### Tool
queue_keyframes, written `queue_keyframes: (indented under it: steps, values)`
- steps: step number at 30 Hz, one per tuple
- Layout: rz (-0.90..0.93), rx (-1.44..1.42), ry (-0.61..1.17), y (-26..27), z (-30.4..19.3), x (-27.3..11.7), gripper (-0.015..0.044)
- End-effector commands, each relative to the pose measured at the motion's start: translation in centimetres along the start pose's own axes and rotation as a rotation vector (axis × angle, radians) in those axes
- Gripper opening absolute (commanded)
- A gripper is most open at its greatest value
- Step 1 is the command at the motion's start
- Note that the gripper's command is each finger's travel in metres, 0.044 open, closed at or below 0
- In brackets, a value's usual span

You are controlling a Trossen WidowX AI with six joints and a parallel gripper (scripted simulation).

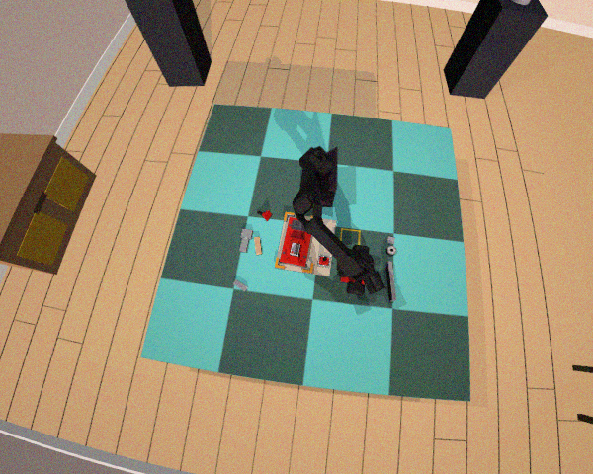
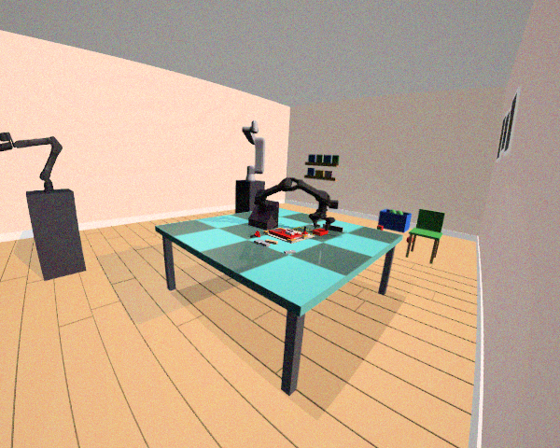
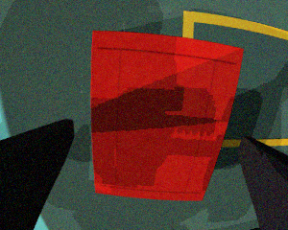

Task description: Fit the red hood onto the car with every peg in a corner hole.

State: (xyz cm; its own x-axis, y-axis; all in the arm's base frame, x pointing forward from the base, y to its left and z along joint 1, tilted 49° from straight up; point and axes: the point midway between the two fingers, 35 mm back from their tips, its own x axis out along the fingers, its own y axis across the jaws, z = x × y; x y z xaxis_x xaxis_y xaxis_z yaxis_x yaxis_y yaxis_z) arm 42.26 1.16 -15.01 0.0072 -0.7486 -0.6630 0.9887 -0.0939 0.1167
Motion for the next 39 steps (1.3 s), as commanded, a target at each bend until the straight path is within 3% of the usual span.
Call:
queue_keyframes:
  steps: [1,39]
  values:
    - [0.003,-0.004,-0.003,0.0,0.0,0.1,0.044]
    - [0.003,-0.004,-0.004,0.0,0.1,2.0,0.044]
